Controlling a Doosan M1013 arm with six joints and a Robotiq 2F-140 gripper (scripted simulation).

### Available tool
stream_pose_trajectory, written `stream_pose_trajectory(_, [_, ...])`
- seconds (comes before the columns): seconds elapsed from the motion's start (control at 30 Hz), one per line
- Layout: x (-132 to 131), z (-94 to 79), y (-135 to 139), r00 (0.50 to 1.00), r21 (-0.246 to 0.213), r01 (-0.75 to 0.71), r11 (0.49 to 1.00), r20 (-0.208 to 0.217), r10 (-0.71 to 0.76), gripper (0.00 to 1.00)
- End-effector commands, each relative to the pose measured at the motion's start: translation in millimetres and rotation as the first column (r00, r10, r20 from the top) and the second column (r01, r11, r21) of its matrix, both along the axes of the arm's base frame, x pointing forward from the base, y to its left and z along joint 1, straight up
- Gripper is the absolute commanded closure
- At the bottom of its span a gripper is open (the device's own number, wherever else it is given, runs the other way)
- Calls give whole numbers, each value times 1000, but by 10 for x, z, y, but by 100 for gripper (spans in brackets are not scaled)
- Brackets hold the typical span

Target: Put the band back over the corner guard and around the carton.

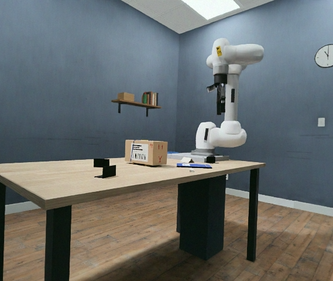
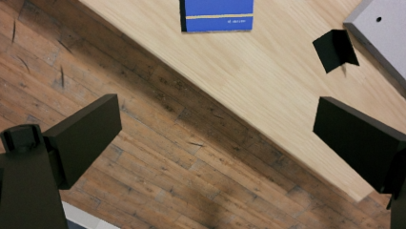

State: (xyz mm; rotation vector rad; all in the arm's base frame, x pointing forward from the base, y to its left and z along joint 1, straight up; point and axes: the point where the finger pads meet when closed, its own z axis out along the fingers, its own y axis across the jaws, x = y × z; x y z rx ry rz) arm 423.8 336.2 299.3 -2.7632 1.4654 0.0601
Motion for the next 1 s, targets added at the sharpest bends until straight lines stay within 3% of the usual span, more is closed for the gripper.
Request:
stream_pose_trajectory(0.0, [2, 7, 2, 1000, 1, 0, 1000, 1, 0, 0])
stream_pose_trajectory(0.63, [35, -2, -23, 1000, 0, 23, 1000, 1, -23, 0])
stream_pose_trajectory(0.77, [325, -81, -264, 974, -5, 227, 974, 0, -227, 0])
stream_pose_trajectory(0.97, [765, -213, -707, 845, -14, 534, 845, 1, -534, 0])
